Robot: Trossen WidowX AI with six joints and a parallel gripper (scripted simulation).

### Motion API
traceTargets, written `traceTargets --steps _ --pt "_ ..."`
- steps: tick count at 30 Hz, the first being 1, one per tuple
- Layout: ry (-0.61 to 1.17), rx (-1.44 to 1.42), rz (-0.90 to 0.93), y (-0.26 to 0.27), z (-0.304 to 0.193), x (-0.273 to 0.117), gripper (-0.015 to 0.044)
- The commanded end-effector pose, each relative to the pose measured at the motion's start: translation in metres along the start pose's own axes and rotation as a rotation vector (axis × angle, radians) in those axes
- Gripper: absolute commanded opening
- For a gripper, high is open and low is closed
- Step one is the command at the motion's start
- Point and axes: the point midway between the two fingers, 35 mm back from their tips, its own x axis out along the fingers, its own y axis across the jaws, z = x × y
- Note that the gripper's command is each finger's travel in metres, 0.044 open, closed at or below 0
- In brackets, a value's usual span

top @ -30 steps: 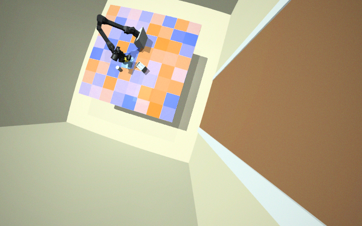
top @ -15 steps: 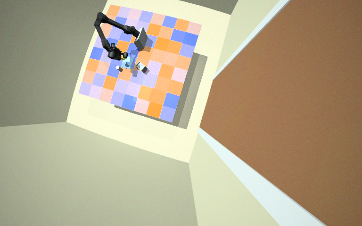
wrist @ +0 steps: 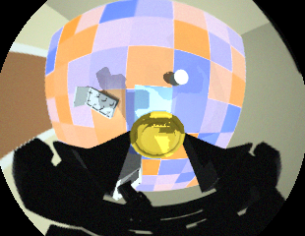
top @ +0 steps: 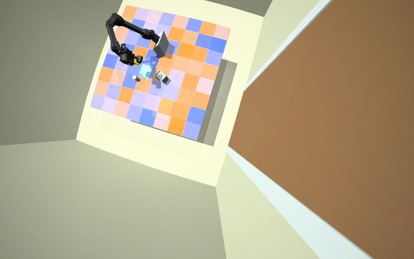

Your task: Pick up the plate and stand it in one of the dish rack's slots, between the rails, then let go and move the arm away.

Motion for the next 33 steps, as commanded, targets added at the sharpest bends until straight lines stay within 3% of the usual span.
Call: traceTargets --steps 1,18,33 --pt "-0.001 0.001 -0.001 0.001 0.000 -0.012 0.0000" --pt "0.000 0.455 0.003 0.102 -0.013 -0.011 0.0000" --pt "0.090 0.342 0.085 0.109 -0.017 0.009 0.0000"
